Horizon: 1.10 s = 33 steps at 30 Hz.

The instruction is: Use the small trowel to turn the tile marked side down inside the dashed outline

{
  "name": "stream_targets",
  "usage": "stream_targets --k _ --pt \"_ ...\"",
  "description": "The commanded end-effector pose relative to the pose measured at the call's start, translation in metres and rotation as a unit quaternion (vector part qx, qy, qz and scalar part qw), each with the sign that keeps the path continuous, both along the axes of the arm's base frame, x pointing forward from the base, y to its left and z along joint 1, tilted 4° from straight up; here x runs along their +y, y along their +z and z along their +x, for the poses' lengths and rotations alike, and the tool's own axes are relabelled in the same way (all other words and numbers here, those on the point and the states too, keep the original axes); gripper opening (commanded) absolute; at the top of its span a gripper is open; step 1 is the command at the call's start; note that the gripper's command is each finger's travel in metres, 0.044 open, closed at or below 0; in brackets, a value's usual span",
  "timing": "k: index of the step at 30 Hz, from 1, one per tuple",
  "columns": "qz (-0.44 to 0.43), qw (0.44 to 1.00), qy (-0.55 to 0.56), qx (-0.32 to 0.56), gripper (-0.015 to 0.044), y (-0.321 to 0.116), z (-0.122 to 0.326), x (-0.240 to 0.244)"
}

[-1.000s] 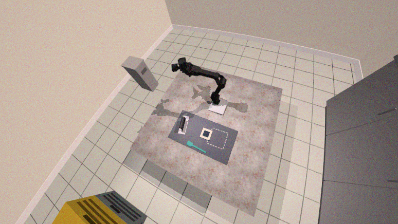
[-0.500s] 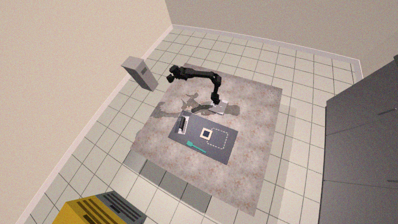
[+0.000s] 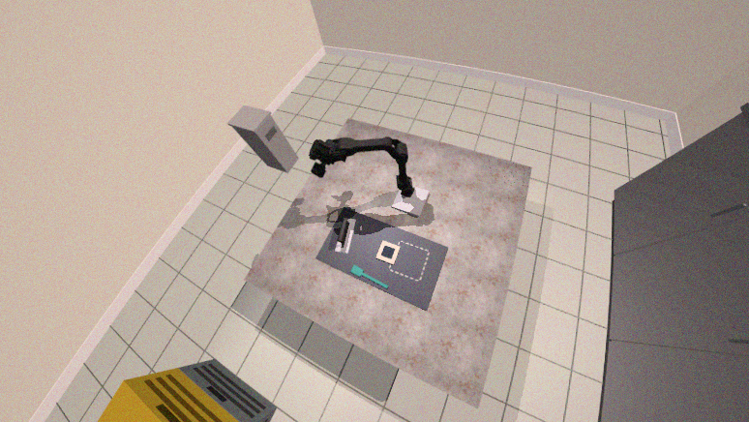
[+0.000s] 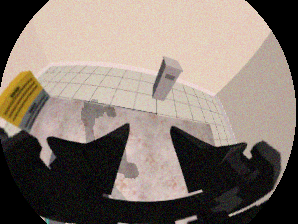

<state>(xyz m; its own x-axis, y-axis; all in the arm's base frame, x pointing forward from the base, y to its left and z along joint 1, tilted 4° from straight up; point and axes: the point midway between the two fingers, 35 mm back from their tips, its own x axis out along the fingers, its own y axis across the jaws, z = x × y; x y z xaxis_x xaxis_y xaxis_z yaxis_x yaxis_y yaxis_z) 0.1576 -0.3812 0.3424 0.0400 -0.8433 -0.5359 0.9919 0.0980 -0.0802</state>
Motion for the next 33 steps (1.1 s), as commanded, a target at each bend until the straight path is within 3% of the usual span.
stream_targets --k 1,14,33 --pt "0.028 0.998 0.049 0.030 0.0270 -0.017 0.026 0.003" --pt "0.081 0.978 0.163 0.101 0.0270 -0.048 0.082 0.021" --pt "0.162 0.886 0.372 0.226 0.0270 -0.102 0.165 0.076"
